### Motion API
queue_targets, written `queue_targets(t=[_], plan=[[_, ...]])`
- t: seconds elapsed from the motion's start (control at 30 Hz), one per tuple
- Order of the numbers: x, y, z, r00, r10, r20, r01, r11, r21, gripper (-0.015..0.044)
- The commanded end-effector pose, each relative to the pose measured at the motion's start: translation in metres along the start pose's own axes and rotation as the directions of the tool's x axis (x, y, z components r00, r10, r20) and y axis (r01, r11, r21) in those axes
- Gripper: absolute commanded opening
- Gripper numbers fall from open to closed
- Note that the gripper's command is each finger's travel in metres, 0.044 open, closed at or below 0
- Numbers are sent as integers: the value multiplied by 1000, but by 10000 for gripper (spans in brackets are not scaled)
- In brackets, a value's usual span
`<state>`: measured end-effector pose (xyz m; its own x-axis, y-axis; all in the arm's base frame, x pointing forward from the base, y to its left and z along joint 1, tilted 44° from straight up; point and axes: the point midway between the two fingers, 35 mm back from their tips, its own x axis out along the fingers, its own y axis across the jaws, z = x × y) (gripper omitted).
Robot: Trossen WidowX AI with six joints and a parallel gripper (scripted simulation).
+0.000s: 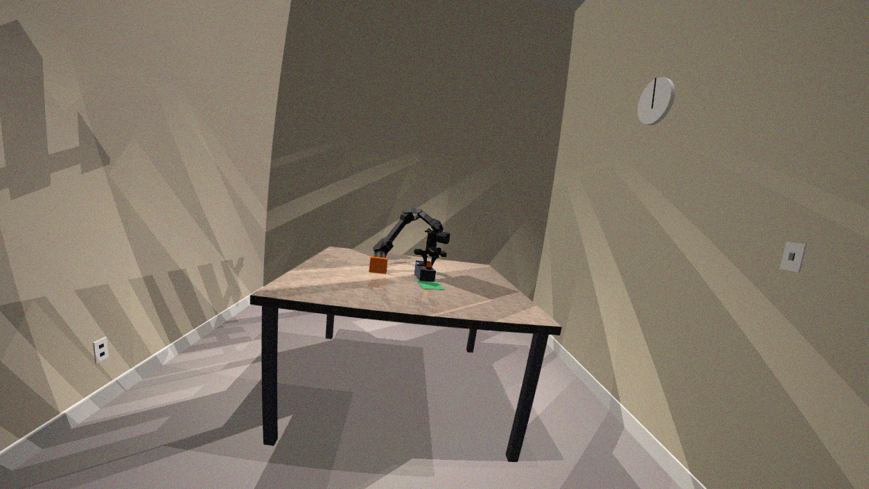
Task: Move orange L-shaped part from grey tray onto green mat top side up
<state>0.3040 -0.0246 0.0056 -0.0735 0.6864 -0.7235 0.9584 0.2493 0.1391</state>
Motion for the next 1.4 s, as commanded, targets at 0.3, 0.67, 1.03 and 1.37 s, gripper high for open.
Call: queue_targets(t=[0.3,0.67,1.03,1.37], plan=[[-2,0,0,1000,0,-1,0,1000,-1,0],[-17,0,0,1000,1,-3,-1,1000,3,0],[-35,0,0,1000,1,-4,-1,1000,5,0],[-50,0,0,1000,1,-3,-1,1000,5,0]])
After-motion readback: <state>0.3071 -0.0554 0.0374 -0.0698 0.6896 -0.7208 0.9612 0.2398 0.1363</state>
